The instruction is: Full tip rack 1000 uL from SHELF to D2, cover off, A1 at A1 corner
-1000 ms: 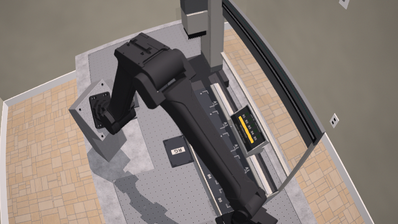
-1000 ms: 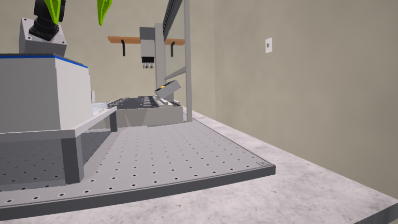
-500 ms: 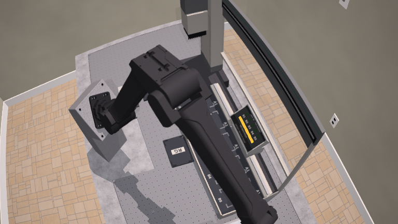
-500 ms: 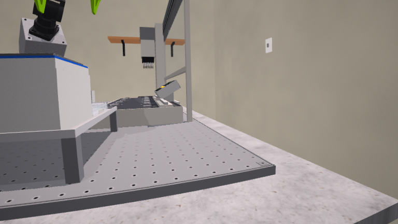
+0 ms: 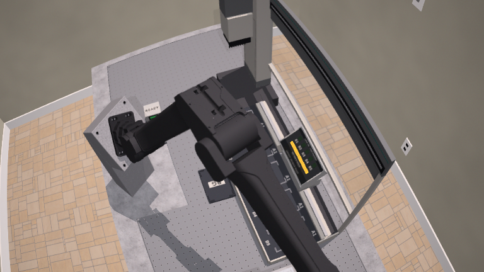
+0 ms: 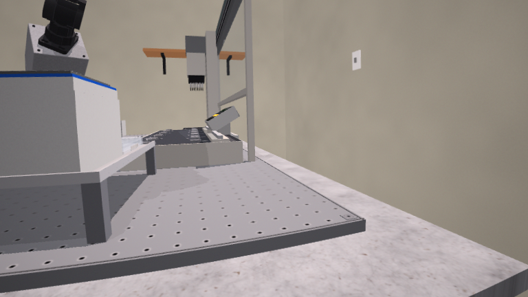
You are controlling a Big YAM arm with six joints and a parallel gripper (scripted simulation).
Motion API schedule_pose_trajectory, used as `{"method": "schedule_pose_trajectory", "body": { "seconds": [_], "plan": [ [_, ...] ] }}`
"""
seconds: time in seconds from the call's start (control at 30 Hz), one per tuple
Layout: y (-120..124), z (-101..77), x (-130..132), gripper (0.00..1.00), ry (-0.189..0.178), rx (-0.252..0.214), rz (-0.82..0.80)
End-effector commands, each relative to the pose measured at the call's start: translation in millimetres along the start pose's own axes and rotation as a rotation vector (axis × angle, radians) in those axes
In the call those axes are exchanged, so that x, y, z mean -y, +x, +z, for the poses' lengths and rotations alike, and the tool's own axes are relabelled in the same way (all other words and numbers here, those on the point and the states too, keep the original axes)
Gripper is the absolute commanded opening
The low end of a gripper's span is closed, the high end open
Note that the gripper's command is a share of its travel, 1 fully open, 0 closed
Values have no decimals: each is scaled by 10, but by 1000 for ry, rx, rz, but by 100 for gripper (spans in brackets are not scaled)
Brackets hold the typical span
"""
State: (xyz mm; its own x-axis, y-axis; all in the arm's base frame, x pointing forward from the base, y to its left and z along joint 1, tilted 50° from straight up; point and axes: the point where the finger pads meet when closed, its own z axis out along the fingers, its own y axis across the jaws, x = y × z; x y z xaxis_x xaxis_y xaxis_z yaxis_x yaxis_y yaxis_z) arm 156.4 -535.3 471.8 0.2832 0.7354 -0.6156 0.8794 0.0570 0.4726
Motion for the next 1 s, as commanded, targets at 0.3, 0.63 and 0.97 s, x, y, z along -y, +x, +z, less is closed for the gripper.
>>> {"method": "schedule_pose_trajectory", "body": {
  "seconds": [0.3, 0.63, 0.97],
  "plan": [
    [-515, -121, -99, 100, -8, 35, -23],
    [-473, -4, -107, 100, -13, 33, -19],
    [-339, 244, -65, 100, -4, 2, -6]
  ]
}}
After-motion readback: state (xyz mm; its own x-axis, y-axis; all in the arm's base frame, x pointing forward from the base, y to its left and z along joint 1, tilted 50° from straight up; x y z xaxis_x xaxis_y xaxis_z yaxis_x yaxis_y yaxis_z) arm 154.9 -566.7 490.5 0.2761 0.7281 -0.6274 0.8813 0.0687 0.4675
